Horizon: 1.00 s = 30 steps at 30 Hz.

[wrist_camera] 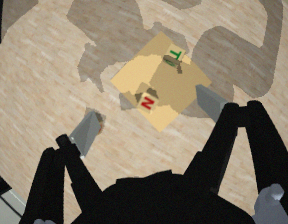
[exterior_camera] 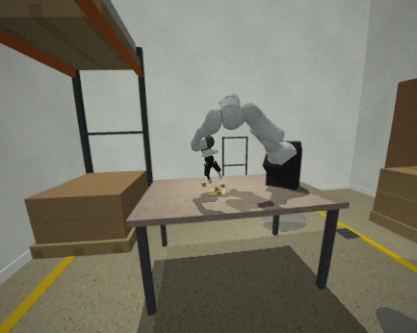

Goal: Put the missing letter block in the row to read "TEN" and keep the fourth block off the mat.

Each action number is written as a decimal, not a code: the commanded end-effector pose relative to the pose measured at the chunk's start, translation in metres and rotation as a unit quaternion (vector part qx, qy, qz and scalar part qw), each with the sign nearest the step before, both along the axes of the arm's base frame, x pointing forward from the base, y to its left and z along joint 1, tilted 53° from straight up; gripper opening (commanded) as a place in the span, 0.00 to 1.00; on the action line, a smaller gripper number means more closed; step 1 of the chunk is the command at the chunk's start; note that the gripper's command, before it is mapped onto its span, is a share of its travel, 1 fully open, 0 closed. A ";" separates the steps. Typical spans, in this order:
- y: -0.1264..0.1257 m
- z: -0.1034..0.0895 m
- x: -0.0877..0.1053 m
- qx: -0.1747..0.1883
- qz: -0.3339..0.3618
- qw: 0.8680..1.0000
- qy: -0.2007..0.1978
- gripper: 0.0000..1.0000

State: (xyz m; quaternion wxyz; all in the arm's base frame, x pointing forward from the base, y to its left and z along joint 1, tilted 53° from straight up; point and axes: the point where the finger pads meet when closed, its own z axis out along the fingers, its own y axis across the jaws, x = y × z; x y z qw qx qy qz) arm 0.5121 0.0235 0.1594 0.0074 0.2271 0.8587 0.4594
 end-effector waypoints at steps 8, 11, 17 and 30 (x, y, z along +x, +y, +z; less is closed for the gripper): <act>-0.001 -0.002 -0.001 0.002 -0.003 1.000 0.002 1.00; -0.027 -0.042 -0.014 0.002 -0.002 1.000 0.002 1.00; -0.059 -0.090 -0.028 0.003 -0.002 1.000 0.001 1.00; -0.062 -0.095 -0.030 0.003 -0.002 1.000 0.000 1.00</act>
